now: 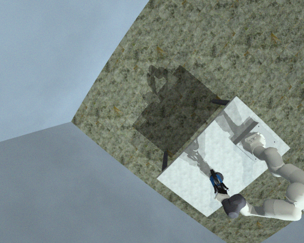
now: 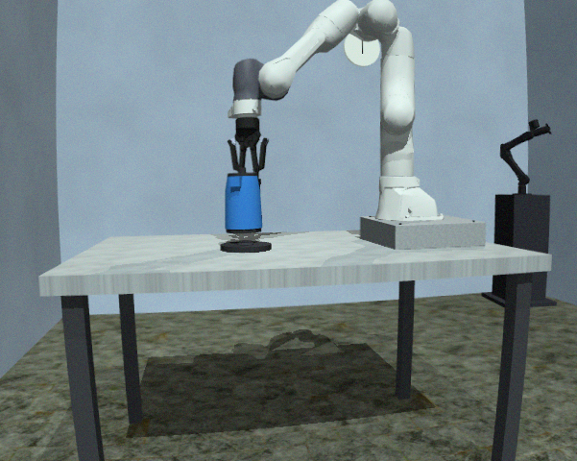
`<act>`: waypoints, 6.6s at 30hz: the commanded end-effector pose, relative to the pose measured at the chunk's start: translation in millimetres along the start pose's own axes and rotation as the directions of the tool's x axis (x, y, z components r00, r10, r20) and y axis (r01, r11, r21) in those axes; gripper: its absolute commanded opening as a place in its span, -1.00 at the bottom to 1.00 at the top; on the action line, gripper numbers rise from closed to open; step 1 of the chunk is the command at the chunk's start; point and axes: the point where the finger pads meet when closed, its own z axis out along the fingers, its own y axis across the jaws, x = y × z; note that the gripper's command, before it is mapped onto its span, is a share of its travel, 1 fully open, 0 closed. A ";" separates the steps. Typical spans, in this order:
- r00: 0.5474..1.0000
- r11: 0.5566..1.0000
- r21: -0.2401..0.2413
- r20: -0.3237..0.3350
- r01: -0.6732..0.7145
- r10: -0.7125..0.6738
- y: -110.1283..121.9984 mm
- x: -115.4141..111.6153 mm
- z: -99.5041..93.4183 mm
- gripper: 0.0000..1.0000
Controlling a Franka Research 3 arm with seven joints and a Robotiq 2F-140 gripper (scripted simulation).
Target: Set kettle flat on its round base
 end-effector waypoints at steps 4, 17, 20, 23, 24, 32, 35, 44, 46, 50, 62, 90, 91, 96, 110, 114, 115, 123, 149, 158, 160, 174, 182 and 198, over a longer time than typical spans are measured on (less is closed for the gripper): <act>0.999 0.999 0.014 0.005 -0.044 0.044 6.0 -18.5 -3.7 -1.00; 0.999 0.999 0.014 0.005 -0.044 0.044 16.7 -35.4 -3.6 -1.00; 0.999 0.999 0.014 0.005 -0.044 0.044 18.4 -38.2 -3.6 -1.00; 0.999 0.999 0.014 0.005 -0.044 0.044 18.9 -38.9 -3.6 -1.00; 0.999 0.999 0.014 0.005 -0.044 0.044 19.3 -39.6 -3.6 -1.00; 0.999 0.999 0.014 0.005 -0.044 0.044 21.4 -42.8 -3.6 -1.00; 0.999 0.999 0.014 0.005 -0.044 0.044 21.6 -43.2 -3.6 -1.00; 0.999 0.999 0.014 0.005 -0.044 0.044 21.7 -43.3 -3.6 -1.00; 0.999 0.999 0.014 0.005 -0.044 0.044 21.7 -43.3 -3.6 -1.00; 0.999 0.999 0.014 0.005 -0.044 0.044 21.7 -43.3 -3.6 -1.00; 0.999 0.999 0.014 0.005 -0.044 0.044 21.7 -43.3 -3.6 -1.00; 0.999 0.999 0.014 0.005 -0.044 0.044 21.7 -43.3 -3.6 -1.00; 0.999 0.999 0.014 0.005 -0.044 0.044 21.7 -43.3 -3.6 -1.00; 0.999 0.999 0.014 0.005 -0.044 0.044 21.6 -43.6 -3.5 -1.00; 0.999 0.999 0.014 0.005 -0.044 0.044 21.2 -46.3 -2.5 -1.00; 0.999 0.999 0.014 0.005 -0.044 0.044 21.2 -46.3 -2.5 -1.00; 0.999 0.999 0.014 0.005 -0.044 0.044 21.2 -46.3 -2.5 -1.00; 0.999 0.999 0.014 0.005 -0.044 0.044 21.2 -46.3 -2.5 -1.00; 0.999 0.999 0.014 0.005 -0.044 0.044 21.1 -46.4 3.5 -1.00; 0.999 0.999 0.014 0.005 -0.044 0.044 21.0 -46.4 16.1 -1.00; 0.999 0.999 0.014 0.005 -0.044 0.044 21.0 -46.4 16.9 -1.00; 0.999 0.999 0.014 0.005 -0.044 0.044 20.9 -46.4 17.9 -1.00; 0.999 0.999 0.014 0.005 -0.044 0.044 20.9 -46.4 17.9 -1.00; 0.999 0.999 0.014 0.005 -0.044 0.044 20.9 -46.4 17.9 -1.00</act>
